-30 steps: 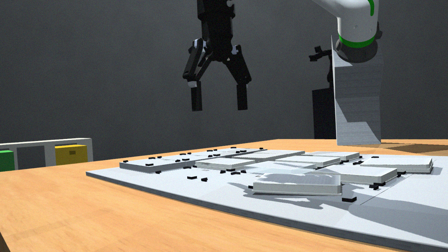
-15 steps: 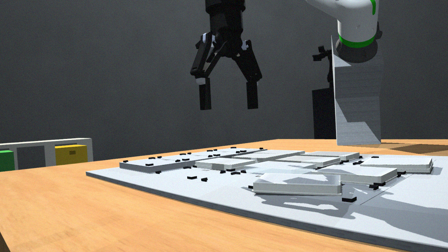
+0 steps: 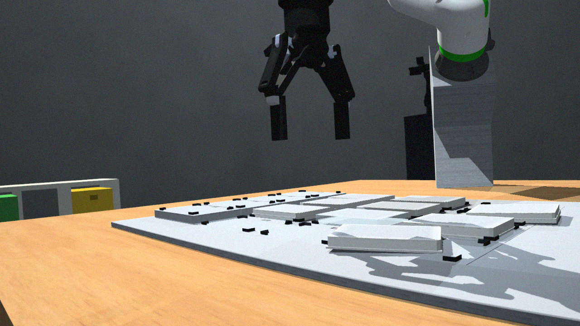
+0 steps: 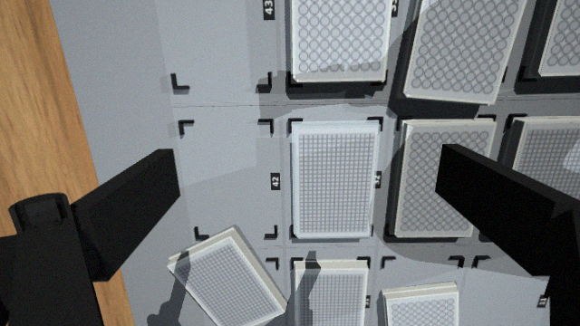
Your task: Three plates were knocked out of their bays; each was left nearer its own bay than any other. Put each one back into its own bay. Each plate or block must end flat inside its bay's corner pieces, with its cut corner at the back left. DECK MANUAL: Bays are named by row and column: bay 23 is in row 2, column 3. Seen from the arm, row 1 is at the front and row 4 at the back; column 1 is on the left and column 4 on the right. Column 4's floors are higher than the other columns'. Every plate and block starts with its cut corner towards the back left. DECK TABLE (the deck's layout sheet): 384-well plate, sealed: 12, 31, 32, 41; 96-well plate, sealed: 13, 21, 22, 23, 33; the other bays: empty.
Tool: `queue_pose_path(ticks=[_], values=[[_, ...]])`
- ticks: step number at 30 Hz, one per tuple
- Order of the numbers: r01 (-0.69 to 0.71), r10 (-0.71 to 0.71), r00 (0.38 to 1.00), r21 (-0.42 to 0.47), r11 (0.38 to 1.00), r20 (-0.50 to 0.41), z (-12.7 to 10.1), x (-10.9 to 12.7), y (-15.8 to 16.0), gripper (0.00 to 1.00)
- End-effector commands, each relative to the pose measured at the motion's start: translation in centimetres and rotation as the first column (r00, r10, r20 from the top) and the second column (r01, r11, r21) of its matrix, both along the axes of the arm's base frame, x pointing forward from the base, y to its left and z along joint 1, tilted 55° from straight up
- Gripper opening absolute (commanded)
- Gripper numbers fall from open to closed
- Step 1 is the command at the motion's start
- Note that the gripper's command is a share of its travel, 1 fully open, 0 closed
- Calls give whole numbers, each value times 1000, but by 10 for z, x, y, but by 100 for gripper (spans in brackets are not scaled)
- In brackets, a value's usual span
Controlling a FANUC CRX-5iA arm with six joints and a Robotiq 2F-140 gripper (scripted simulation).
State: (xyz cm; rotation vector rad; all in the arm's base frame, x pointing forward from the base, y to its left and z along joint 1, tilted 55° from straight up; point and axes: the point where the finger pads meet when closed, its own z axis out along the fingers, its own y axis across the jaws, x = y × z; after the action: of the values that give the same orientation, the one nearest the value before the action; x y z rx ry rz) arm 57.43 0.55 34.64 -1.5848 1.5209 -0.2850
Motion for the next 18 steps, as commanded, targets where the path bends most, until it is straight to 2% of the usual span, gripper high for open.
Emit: queue_pose_path(ticks=[1,18], values=[[2,-2,1000,-2,1000,1,7,0,8,100],[2,-2,1000,-1,1000,2,44,0,56,100]])
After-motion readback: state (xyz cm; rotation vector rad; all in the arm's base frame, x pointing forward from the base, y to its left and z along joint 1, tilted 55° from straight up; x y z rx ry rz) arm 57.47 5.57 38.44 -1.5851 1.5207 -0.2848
